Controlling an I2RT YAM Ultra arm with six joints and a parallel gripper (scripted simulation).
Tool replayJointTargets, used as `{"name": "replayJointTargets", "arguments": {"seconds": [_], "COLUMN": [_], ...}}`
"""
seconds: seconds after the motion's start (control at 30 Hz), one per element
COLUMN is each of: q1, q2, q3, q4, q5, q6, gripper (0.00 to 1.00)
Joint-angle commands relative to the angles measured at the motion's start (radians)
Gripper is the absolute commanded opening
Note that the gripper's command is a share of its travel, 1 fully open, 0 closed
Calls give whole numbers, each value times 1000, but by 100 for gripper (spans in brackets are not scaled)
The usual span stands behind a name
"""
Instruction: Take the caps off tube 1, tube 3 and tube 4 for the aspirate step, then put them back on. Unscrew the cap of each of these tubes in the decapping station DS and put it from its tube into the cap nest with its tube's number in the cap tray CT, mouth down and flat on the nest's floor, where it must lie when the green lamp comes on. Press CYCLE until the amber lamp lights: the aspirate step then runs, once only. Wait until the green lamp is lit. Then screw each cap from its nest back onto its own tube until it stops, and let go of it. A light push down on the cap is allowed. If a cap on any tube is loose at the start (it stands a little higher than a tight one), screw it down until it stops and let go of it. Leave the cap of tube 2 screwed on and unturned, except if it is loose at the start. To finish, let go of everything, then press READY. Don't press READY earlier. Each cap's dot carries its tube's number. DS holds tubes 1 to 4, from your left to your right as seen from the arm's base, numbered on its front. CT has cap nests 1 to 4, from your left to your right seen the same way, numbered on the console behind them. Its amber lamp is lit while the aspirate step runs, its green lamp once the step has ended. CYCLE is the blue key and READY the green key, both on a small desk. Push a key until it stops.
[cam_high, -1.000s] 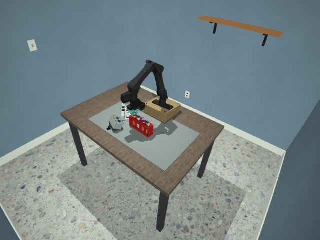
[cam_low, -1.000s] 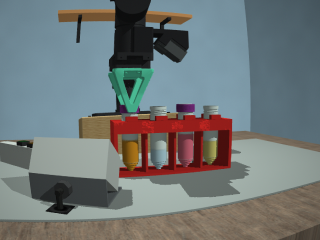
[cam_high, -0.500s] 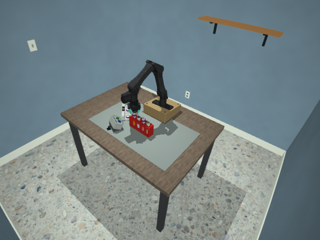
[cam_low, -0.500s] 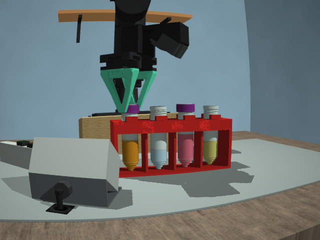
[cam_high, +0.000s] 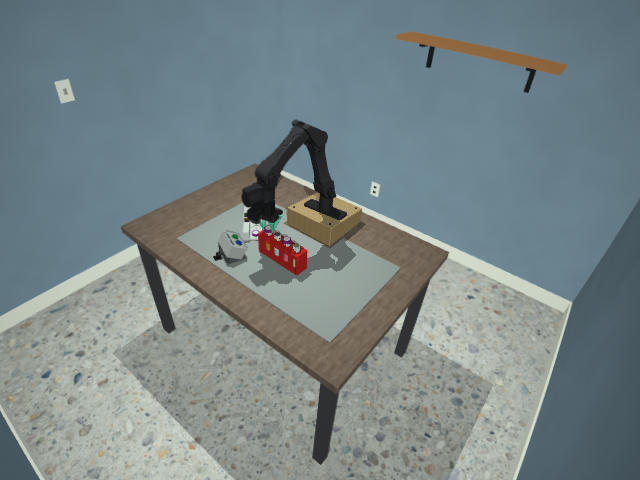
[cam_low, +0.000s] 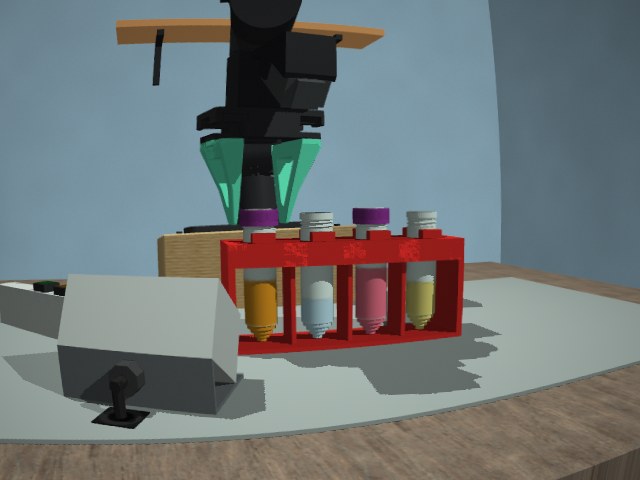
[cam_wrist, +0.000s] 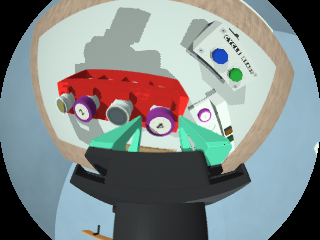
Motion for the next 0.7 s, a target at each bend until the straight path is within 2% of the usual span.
{"name": "replayJointTargets", "arguments": {"seconds": [0.0,0.1,0.13,0.17,0.2,0.27,0.33,0.4,0.5,0.63,0.67], "q1": [-1,-1,-1,-1,-1,-1,-1,-1,0,0,0], "q2": [-7,-7,-7,-7,-7,-6,-6,-7,-6,-6,-5], "q3": [6,6,6,6,6,6,6,6,6,7,7], "q4": [1,1,1,1,1,1,1,1,1,1,0], "q5": [0,0,0,0,0,0,0,0,0,0,0], "q6": [263,425,430,513,513,661,661,837,930,1176,1180], "gripper": [49,49,49,49,49,49,49,49,49,49,49]}}
